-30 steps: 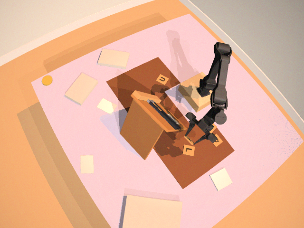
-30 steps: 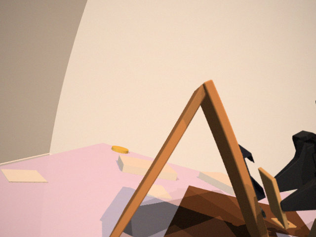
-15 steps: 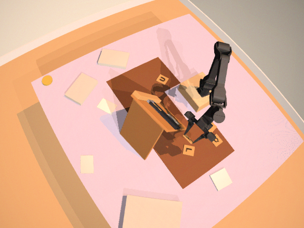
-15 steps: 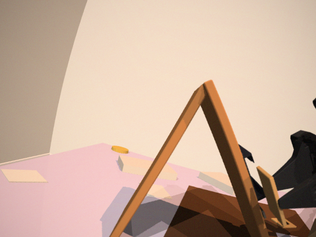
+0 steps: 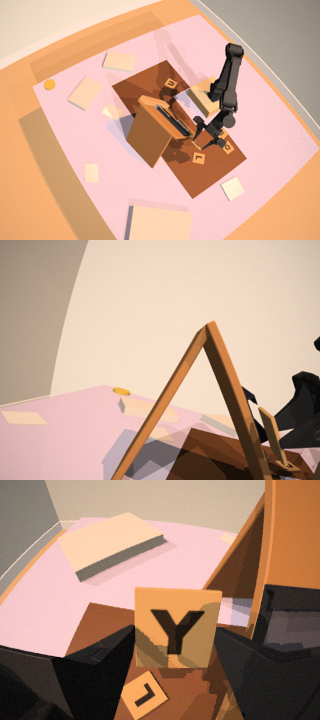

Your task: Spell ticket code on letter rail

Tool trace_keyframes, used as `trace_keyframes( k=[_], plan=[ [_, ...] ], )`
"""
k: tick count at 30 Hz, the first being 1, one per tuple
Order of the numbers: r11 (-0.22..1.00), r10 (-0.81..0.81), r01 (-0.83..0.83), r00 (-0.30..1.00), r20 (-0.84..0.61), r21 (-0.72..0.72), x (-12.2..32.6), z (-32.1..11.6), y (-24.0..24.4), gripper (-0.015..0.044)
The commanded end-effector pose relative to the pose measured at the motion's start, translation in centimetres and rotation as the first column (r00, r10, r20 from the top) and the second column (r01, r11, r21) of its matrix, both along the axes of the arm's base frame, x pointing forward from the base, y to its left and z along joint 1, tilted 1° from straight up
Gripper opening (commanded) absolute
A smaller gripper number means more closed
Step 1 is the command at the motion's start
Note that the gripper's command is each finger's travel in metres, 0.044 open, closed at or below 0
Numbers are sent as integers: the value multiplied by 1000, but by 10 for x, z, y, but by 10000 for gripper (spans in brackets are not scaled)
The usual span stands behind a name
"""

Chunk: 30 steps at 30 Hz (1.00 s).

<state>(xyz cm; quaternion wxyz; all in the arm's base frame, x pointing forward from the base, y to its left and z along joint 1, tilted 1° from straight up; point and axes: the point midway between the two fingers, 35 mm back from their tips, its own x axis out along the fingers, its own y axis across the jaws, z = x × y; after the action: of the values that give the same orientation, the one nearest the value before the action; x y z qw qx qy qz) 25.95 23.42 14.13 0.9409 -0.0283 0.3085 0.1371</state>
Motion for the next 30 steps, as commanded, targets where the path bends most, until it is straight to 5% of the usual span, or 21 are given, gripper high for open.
trace_keyframes(
  k=[1,30],
  plan=[
    [1000,3,-3,1000,0,-2,1,-1,-2,0],
    [1000,3,-3,1000,0,-3,5,-1,-16,0]
  ],
)
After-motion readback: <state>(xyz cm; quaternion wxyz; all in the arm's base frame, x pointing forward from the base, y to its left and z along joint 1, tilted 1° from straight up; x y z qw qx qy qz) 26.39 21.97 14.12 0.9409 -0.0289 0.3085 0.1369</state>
